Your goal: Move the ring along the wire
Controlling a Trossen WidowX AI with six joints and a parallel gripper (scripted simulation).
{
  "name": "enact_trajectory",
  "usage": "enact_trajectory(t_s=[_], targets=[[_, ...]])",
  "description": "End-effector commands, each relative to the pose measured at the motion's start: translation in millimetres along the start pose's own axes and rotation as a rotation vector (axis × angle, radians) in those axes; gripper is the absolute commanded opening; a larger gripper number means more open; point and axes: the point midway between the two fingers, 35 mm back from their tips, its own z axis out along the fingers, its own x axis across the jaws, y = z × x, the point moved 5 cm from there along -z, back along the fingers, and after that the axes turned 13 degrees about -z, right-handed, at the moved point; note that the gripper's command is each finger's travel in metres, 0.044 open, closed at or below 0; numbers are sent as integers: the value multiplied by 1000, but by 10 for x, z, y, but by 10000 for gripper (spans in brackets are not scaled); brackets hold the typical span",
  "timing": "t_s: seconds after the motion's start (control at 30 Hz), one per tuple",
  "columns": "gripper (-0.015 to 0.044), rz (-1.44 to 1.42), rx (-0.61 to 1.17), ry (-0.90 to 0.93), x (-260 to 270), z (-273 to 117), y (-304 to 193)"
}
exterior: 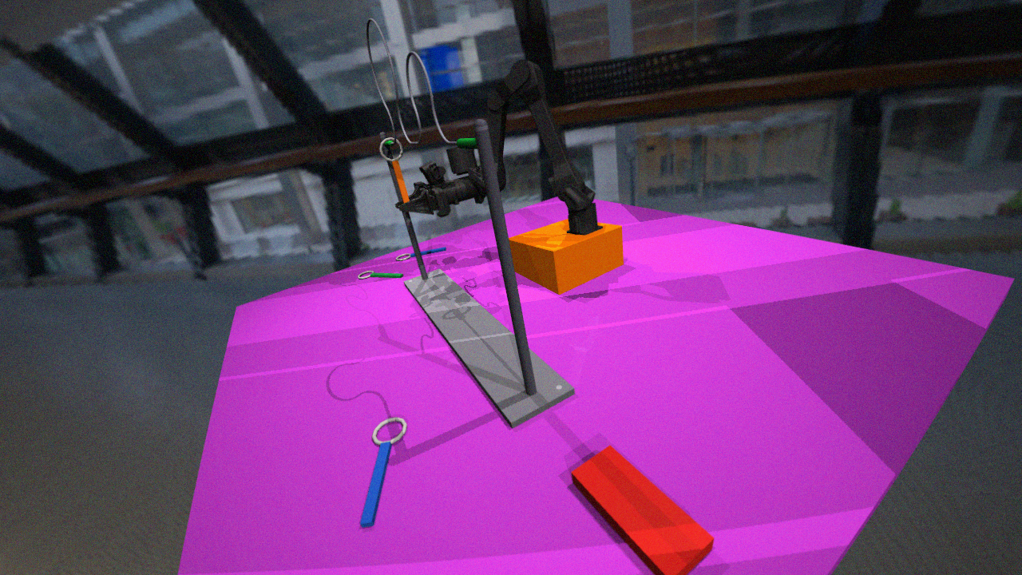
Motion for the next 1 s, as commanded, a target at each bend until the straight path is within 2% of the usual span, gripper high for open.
enact_trajectory(t_s=[0.0,0.9,0.97], targets=[[160,10,5,-1,11,68,-19],[160,10,4,-2,19,108,-17],[108,3,1,2,21,106,-10]])
